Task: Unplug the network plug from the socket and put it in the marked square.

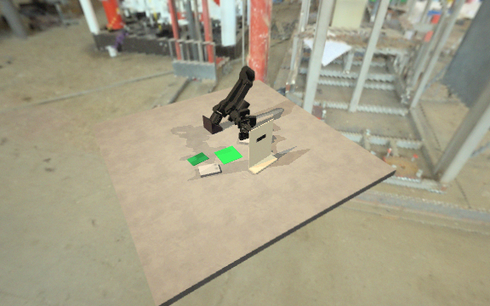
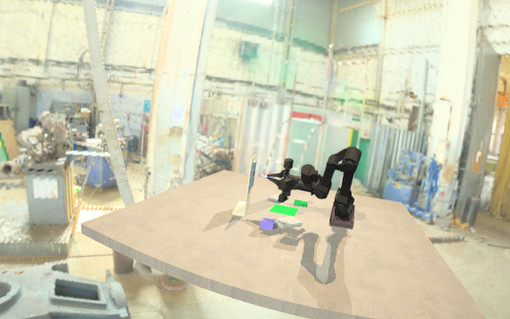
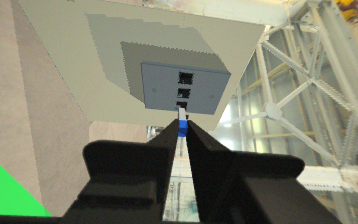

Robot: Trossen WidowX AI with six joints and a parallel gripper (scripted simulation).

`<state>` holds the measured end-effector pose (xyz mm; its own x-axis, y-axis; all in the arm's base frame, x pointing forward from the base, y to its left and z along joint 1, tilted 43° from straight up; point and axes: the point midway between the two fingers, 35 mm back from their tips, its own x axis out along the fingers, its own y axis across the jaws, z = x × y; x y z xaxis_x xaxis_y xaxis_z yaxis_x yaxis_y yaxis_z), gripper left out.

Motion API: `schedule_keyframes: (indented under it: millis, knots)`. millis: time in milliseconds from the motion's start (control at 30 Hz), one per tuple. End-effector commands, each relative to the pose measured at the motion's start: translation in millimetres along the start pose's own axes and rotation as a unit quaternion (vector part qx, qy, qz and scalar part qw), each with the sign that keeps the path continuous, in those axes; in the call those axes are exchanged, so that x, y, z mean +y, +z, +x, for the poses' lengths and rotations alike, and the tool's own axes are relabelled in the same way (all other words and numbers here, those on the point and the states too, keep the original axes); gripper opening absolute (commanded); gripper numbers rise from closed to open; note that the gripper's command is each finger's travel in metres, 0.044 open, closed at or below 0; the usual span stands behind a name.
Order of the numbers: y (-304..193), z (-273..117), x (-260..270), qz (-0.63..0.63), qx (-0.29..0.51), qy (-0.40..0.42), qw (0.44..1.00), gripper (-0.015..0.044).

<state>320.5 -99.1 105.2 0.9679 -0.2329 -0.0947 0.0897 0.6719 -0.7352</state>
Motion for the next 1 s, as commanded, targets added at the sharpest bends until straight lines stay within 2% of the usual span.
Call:
schedule_keyframes:
  millis: [0, 967]
  knots:
    - [-0.8, -3.8, 1.4, -0.003, -0.001, 0.003, 1.0, 0.0]
    - [-5.7, -14.5, -12.6, -0.001, 0.0, 0.001, 1.0, 0.0]
